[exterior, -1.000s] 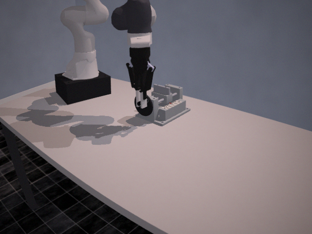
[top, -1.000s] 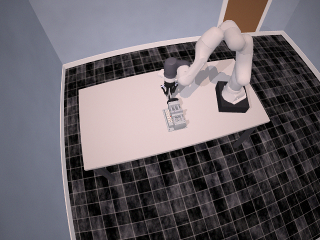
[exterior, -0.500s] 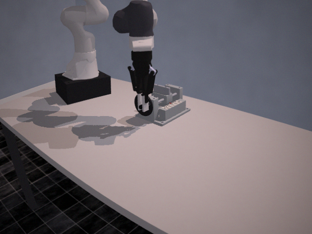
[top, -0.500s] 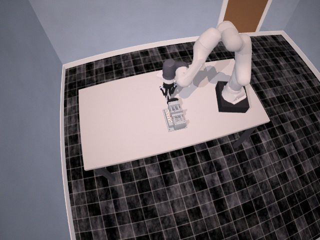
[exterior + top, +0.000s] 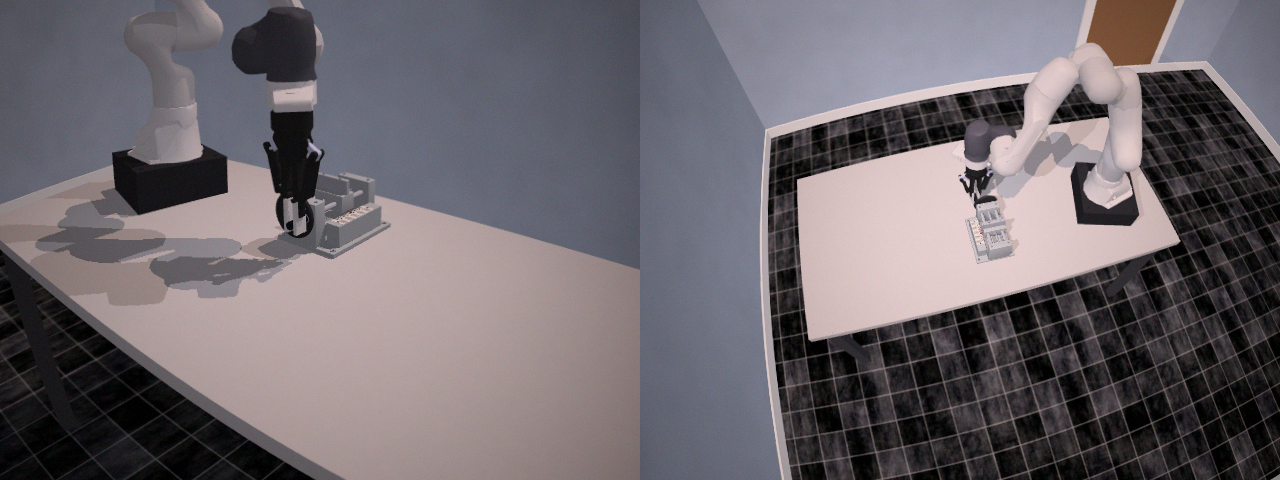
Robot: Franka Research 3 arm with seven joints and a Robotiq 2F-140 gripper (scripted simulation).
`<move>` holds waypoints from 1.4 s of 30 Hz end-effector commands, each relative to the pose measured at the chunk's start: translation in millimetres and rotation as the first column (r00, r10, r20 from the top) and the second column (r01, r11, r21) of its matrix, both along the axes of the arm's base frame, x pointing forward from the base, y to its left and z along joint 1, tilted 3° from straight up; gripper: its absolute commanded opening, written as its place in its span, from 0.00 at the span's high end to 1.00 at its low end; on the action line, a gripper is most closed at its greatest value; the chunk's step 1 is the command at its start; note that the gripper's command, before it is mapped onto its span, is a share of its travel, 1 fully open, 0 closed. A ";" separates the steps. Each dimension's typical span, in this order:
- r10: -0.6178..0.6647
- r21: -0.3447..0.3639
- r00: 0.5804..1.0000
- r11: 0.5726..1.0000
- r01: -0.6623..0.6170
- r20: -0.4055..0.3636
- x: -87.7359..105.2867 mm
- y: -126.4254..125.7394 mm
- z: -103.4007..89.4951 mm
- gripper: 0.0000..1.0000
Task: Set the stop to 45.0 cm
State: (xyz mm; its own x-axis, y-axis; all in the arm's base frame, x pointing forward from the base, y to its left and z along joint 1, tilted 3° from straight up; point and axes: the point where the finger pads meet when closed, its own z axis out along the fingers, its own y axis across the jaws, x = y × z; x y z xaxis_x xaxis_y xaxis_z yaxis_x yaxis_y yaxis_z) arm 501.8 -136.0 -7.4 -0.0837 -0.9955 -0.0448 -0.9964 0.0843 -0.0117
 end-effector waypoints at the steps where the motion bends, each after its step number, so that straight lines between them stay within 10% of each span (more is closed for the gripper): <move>1: -0.003 -0.001 1.000 1.000 0.003 0.000 0.0 0.5 -4.6 0.96; 42: -0.003 -0.001 1.000 1.000 0.003 0.000 -4.0 1.5 -20.0 0.96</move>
